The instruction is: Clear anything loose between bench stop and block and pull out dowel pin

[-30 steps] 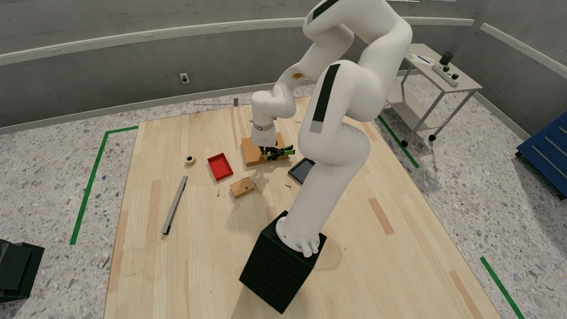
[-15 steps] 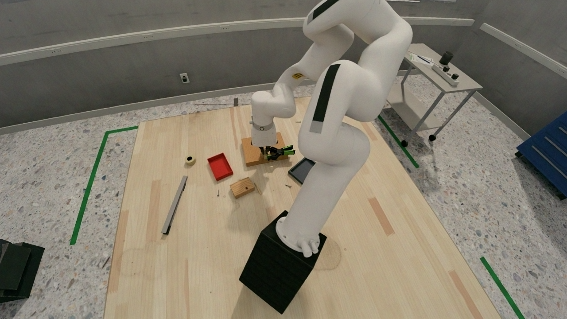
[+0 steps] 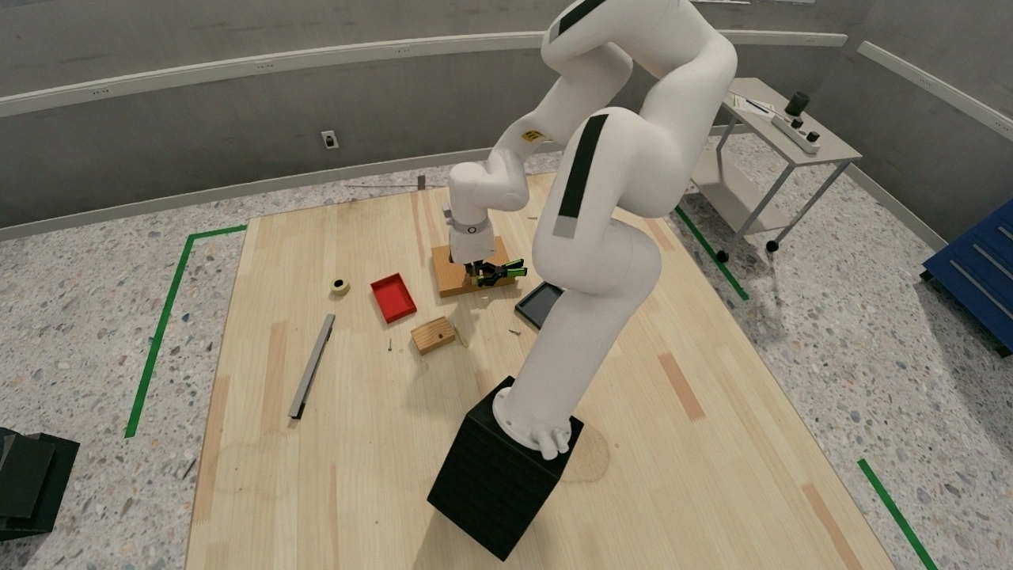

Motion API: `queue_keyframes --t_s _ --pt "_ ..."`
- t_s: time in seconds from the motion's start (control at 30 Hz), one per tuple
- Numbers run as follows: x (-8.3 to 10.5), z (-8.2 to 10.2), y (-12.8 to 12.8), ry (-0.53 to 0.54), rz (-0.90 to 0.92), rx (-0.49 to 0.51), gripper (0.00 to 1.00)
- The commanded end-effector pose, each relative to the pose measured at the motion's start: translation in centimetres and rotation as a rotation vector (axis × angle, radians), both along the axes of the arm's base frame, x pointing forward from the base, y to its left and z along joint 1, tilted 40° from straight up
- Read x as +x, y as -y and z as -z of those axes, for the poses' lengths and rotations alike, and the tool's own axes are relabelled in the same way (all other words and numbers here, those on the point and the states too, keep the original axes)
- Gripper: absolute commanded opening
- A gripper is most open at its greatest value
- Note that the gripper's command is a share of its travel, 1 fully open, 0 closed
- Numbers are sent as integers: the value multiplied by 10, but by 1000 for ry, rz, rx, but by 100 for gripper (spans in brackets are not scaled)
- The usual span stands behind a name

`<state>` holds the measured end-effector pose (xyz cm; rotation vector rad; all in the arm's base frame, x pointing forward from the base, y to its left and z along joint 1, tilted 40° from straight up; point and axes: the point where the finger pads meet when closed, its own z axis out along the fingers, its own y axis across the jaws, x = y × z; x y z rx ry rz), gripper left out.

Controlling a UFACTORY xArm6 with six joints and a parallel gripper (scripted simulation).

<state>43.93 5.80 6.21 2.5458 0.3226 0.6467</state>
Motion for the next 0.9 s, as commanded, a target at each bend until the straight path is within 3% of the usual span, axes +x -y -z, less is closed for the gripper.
queue_keyframes --t_s 0.0,0.87 --pt "1 -1 -1 -47 -81 -51 0" --pt "0 -1 -1 -207 -387 -249 0"
